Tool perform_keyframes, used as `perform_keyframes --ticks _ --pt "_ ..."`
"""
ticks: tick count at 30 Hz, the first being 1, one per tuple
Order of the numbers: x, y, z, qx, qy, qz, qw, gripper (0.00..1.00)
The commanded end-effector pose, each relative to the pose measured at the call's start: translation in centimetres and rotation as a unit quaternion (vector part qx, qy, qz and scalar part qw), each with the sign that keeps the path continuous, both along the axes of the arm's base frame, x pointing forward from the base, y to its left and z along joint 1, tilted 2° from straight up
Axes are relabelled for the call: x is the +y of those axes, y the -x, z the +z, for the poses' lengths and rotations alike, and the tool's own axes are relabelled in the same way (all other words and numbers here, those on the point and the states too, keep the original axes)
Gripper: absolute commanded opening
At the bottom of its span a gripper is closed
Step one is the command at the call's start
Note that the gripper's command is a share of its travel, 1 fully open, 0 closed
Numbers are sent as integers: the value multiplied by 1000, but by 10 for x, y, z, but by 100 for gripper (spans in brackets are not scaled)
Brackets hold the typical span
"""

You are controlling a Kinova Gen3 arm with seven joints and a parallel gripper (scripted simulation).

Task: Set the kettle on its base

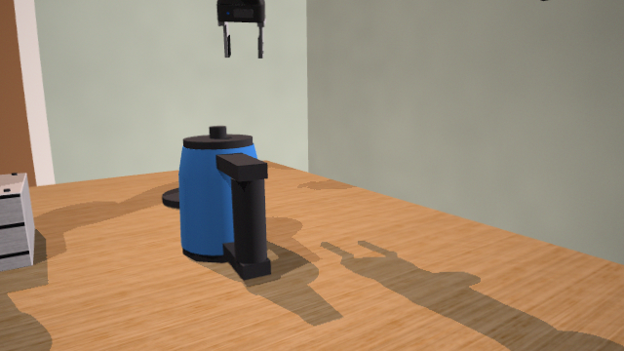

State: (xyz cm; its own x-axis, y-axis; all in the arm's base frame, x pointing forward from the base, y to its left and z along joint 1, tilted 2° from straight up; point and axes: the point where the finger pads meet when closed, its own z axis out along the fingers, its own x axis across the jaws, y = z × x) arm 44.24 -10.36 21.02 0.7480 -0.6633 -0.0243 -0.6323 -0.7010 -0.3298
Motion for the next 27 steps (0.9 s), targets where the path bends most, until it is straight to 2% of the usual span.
perform_keyframes --ticks 1,16,19,27 --pt "9 6 8 -2 9 10 1000 100" --pt "33 80 8 26 65 91 993 100" --pt "37 82 9 25 63 93 993 100" --pt "40 116 6 38 93 131 986 100"
